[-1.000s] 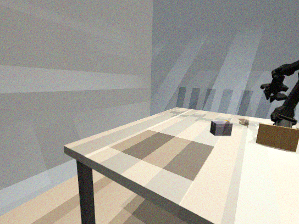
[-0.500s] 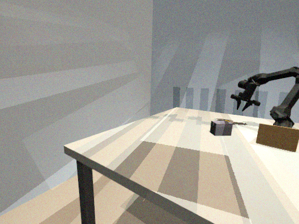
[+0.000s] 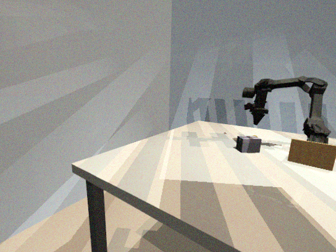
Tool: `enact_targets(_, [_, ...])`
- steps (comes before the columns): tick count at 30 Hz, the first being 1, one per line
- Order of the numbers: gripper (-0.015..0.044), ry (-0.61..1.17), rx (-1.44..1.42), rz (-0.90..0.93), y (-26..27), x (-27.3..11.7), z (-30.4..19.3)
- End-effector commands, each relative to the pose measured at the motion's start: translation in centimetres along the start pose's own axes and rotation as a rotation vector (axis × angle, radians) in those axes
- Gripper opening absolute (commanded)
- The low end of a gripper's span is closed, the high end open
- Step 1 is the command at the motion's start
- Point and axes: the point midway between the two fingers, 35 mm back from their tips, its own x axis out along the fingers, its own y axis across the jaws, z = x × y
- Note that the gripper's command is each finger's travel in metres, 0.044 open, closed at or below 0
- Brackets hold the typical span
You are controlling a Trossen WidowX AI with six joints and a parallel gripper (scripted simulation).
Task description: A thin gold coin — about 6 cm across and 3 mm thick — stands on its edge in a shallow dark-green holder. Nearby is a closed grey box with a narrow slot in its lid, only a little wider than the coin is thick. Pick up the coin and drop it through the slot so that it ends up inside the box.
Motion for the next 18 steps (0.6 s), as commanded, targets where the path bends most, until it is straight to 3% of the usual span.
enact_targets(1, [0.0161,0.099,-0.567,-0.063,5.6,-0.6,1.3])
enact_targets(15, [0.0161,0.104,-0.597,-0.067,6.5,-0.6,1.1])
enact_targets(18, [0.0161,0.103,-0.597,-0.067,6.3,1.2,1.0])
